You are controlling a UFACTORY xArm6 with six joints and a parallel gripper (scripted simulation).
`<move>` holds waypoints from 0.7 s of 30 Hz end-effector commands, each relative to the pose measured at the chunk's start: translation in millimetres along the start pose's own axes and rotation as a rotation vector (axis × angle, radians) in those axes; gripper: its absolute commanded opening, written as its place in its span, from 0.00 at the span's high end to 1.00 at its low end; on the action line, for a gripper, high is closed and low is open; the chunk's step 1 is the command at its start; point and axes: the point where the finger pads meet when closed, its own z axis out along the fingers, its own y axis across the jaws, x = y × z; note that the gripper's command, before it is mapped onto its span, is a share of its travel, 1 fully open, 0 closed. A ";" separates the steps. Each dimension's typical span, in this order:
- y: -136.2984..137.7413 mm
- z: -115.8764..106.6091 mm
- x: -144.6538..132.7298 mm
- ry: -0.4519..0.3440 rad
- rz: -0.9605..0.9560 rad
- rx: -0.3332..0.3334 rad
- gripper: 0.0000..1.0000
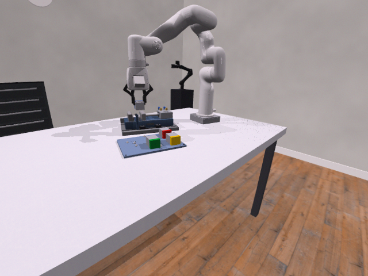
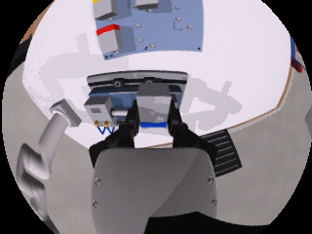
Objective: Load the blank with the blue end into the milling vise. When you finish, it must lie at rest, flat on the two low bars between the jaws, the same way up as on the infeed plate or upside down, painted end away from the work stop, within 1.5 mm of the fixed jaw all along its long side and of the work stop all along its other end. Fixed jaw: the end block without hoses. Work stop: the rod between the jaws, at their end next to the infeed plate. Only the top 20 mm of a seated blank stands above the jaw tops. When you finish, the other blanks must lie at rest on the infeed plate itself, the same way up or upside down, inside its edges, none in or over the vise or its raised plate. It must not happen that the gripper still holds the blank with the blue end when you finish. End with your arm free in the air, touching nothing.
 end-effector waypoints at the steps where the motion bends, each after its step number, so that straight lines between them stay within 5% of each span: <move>1: 4.1 -1.1 -24.1 0.002 0.000 -0.005 1.00; 10: 5.2 -0.7 -34.1 0.002 0.000 -0.005 1.00; 21: 11.4 1.4 -92.2 0.002 0.000 -0.005 1.00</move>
